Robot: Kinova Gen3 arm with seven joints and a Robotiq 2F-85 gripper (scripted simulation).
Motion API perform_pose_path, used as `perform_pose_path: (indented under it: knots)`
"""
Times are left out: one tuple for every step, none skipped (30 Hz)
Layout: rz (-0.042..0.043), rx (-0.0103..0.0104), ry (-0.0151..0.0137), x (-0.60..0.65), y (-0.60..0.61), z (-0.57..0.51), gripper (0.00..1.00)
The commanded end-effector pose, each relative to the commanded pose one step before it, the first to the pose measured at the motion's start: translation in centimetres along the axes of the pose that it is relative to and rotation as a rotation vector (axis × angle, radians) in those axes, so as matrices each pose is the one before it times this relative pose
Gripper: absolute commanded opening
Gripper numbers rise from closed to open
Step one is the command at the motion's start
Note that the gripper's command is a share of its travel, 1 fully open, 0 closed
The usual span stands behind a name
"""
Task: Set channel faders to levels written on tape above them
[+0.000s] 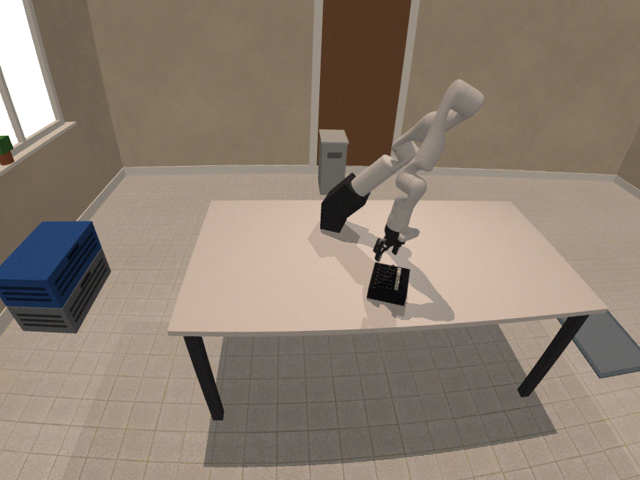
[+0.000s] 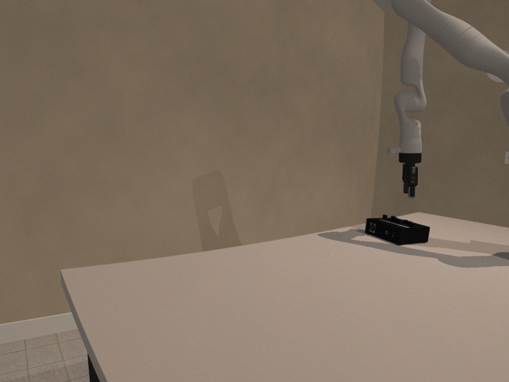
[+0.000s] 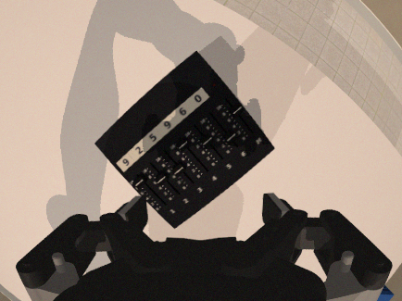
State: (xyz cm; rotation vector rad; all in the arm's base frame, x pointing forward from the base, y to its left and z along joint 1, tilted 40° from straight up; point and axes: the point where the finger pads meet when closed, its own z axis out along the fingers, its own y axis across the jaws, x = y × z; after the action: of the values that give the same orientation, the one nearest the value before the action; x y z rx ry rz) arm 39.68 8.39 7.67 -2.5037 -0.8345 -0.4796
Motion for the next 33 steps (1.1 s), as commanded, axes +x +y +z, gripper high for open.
perform_pose_path:
  knots:
    - [0.04486,-0.00154,0.00772,0.267,0.221,-0.652,1.0]
    - [0.03798,0.00631,0.00587,0.137,-0.095,-0.237,1.0]
    - [0.03724,0.00639,0.00561,0.134,-0.101,-0.235,1.0]
    - [0.03634,0.00643,0.00534,0.13,-0.107,-0.232,1.0]
    - [0.03529,0.00642,0.00504,0.125,-0.111,-0.228,1.0]
    - [0.03409,0.00637,0.00474,0.12,-0.114,-0.222,1.0]
    - [0.03276,0.00628,0.00442,0.114,-0.116,-0.216,1.0]
    - [0.0313,0.00614,0.00409,0.107,-0.117,-0.208,1.0]
    - [0.02973,0.00595,0.00377,0.1,-0.117,-0.2,1.0]
    - [0.02806,0.00573,0.00344,0.092,-0.116,-0.19,1.0]
    - [0.0263,0.00547,0.00313,0.084,-0.113,-0.179,1.0]
    - [0.02446,0.00517,0.00282,0.077,-0.109,-0.168,1.0]
    - [0.02256,0.00483,0.00252,0.069,-0.104,-0.156,1.0]
    - [0.02062,0.00447,0.00223,0.062,-0.098,-0.143,1.0]
    - [0.01865,0.00409,0.00196,0.054,-0.091,-0.13,1.0]
    - [0.0,0.0,0.0,0.0,0.0,0.0,1.0]
    - [0.0,0.0,0.0,0.0,0.0,0.0,1.0]
    - [0.01667,0.0037,0.00171,0.048,-0.083,-0.117,1.0]
    - [0.0147,0.00329,0.00147,0.041,-0.075,-0.104,1.0]
    - [0.01276,0.00287,0.00124,0.035,-0.066,-0.09,1.0]
    - [0.01086,0.00246,0.00104,0.029,-0.057,-0.077,1.0]
    - [0.00904,0.00206,0.00085,0.024,-0.048,-0.064,1.0]
    - [0.00731,0.00167,0.00068,0.019,-0.039,-0.052,1.0]
    - [0.0057,0.00131,0.00052,0.015,-0.031,-0.041,1.0]
    - [0.00424,0.00098,0.00038,0.011,-0.023,-0.03,1.0]
    - [0.00295,0.00068,0.00026,0.007,-0.016,-0.021,1.0]
    - [0.00185,0.00043,0.00017,0.005,-0.01,-0.013,1.0]
    - [0.00098,0.00023,0.00009,0.002,-0.005,-0.007,1.0]
    - [0.00037,0.00009,0.00003,0.001,-0.002,-0.003,1.0]
    - [0.00006,0.00001,0.0,0.0,0.0,0.0,1.0]
    - [0.0,0.0,0.0,0.0,0.0,0.0,1.0]
    - [0.0,0.0,0.0,0.0,0.0,0.0,1.0]
    - [0.0,0.0,0.0,0.0,0.0,0.0,1.0]
